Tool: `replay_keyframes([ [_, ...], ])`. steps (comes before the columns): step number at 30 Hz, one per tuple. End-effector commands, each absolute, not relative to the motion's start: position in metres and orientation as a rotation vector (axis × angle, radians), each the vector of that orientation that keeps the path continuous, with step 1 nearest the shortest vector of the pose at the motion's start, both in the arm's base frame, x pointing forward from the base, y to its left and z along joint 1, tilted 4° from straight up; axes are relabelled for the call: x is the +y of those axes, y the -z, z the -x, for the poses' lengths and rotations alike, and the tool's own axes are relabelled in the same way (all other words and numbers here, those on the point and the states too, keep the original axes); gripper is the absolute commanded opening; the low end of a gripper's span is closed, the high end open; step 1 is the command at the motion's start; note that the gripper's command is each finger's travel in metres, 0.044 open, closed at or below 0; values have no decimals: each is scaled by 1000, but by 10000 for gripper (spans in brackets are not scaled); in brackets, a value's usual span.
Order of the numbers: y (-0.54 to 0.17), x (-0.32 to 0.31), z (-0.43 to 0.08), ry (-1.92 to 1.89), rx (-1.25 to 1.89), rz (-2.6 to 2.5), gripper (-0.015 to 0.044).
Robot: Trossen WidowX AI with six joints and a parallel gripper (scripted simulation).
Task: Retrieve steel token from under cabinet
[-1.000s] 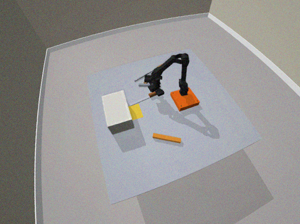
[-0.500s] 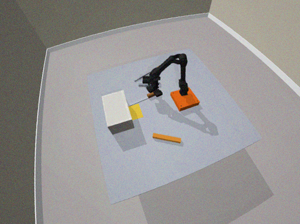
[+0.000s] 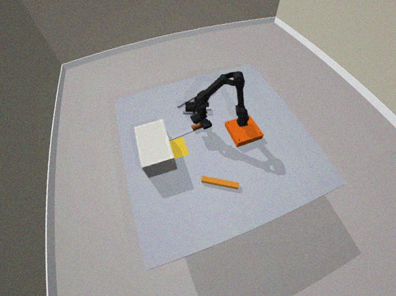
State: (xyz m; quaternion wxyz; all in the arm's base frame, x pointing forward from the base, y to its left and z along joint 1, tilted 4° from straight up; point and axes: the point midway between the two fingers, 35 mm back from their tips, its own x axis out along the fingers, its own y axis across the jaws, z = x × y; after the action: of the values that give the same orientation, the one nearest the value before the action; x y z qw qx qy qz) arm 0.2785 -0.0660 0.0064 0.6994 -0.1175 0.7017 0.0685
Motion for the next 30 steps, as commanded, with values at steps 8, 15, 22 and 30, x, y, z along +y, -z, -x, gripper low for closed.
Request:
replay_keyframes([
  [8, -7, -62, -294, -150, 1563, 263, 0],
  [15, -7, -59, -303, -150, 1562, 263, 0],
  [22, -7, -57, -311, -150, 1562, 262, 0],
  [30, -7, -54, -320, -150, 1561, 262, 0],
])
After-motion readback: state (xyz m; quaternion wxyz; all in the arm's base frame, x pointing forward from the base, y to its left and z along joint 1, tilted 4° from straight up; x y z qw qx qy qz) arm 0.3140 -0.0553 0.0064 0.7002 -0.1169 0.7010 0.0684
